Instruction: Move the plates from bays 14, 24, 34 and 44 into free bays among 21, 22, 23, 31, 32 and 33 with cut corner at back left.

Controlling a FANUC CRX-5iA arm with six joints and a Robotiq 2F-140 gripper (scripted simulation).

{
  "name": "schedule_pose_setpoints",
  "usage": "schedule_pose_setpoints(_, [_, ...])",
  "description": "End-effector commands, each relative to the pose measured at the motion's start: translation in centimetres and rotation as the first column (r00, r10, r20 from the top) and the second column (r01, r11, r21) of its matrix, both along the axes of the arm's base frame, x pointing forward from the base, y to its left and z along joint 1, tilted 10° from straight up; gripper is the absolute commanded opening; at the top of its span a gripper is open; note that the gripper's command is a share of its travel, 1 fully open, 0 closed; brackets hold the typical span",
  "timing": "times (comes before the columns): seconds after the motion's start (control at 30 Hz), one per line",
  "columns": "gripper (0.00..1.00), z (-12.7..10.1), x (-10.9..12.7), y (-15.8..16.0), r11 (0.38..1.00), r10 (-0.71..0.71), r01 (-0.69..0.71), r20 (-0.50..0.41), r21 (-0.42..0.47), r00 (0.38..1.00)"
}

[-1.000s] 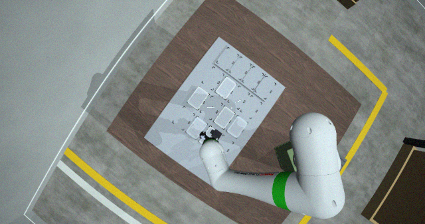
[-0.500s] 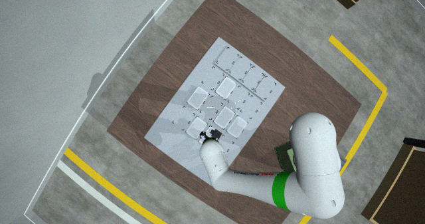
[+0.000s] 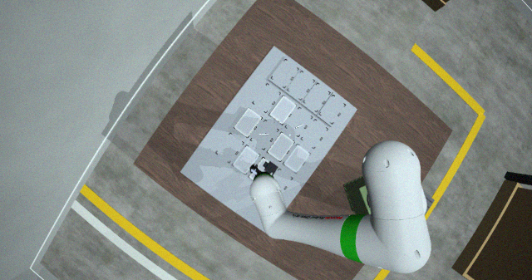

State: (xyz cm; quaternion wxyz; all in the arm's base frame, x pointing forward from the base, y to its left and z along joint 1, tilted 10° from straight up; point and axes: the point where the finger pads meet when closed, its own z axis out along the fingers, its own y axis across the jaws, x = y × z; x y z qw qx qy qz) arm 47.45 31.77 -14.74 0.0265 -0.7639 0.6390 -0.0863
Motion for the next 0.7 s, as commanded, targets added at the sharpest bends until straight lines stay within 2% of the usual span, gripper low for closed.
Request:
schedule_pose_setpoints(0.0, [0.10,0.07,0.04,0.06,1.000,0.000,0.000,0.001,0.001,1.000])
schedule_pose_setpoints(0.23, [0.10,0.07,0.04,0.06,1.000,0.000,0.000,0.001,0.001,1.000])
schedule_pose_setpoints(0.27, [0.70,0.07,0.04,0.06,1.000,0.000,0.000,0.001,0.001,1.000])
schedule_pose_setpoints(0.67, [0.70,0.07,0.04,0.06,1.000,0.000,0.000,0.001,0.001,1.000])
